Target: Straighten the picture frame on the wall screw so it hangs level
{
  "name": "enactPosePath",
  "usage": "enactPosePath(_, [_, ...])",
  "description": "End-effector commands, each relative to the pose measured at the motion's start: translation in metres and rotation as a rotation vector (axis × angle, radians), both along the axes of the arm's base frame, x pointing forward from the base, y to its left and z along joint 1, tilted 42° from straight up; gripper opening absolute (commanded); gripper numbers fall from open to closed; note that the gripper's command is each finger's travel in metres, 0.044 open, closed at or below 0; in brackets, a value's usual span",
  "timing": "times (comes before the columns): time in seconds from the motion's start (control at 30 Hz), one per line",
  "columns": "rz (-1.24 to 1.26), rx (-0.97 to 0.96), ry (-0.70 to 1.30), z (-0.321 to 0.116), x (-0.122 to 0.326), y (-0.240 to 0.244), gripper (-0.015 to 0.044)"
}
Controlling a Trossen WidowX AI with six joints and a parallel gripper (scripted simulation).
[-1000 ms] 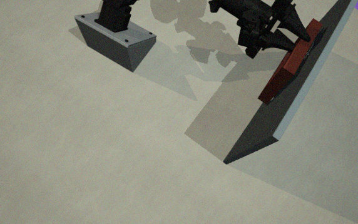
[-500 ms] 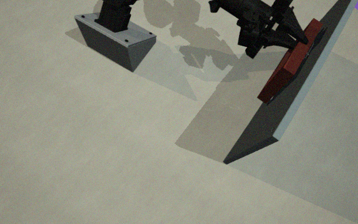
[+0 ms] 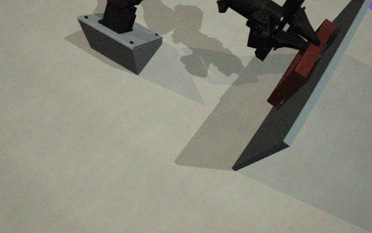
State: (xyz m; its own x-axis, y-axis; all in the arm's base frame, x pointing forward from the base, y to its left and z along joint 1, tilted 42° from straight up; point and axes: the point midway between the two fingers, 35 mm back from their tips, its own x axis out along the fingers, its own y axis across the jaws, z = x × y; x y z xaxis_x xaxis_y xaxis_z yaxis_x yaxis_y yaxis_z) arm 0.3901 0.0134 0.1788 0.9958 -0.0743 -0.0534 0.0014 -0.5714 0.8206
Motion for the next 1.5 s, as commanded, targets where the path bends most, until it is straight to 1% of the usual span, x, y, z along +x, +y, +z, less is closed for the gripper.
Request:
enactPosePath(0.0, [-0.002, -0.006, -0.004, 0.0033, 0.0001, -0.002, 0.0])
enactPosePath(1.47, [-0.002, -0.006, -0.004, 0.009, 0.0001, -0.0059, 0.0])
